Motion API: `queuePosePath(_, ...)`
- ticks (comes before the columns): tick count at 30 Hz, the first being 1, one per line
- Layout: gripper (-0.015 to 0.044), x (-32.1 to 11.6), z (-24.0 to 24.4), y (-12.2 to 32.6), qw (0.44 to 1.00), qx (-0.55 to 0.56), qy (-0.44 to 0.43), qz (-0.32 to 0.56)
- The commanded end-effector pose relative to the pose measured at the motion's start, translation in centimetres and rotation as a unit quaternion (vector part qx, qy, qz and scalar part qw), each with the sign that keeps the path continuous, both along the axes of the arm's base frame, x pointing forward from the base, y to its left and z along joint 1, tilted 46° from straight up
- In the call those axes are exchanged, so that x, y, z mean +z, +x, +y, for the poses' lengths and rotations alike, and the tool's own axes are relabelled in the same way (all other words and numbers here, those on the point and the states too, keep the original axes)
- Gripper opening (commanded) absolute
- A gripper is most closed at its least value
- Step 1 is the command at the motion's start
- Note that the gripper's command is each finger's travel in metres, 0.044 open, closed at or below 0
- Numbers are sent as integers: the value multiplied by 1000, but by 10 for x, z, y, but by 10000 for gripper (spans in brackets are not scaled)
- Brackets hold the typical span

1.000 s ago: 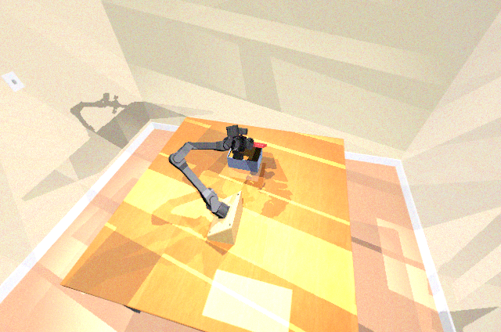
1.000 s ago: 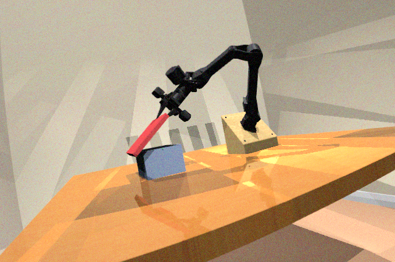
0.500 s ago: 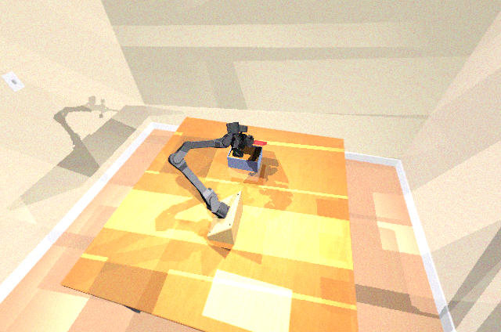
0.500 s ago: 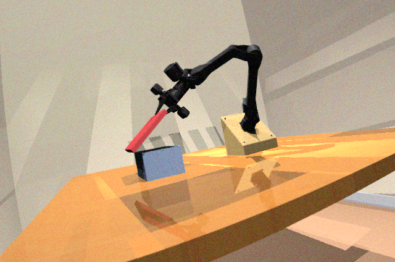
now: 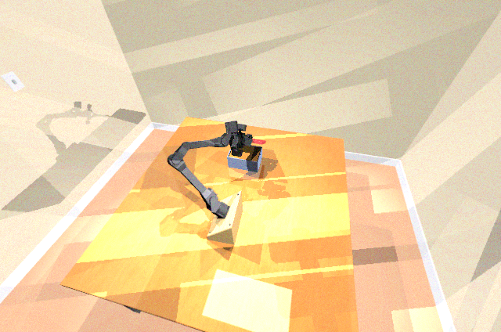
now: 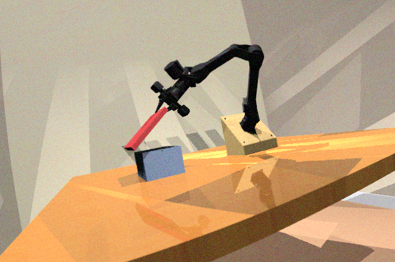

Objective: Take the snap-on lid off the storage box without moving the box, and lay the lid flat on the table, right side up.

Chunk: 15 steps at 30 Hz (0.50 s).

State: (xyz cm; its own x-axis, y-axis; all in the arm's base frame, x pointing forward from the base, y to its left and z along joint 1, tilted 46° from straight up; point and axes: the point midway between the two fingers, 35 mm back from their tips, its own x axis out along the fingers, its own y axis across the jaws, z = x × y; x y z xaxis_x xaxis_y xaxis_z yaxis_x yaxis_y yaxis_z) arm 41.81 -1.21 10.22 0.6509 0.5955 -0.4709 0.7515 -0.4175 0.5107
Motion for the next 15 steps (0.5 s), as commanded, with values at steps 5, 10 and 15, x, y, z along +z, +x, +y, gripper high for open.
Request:
queuePosePath(5,0,12,9,-4,1000,-3,-2,-4)
queuePosePath(10,0,19,16,-6,1000,-3,-2,-3)
queuePosePath(15,0,26,22,-9,1000,-3,-2,-3)
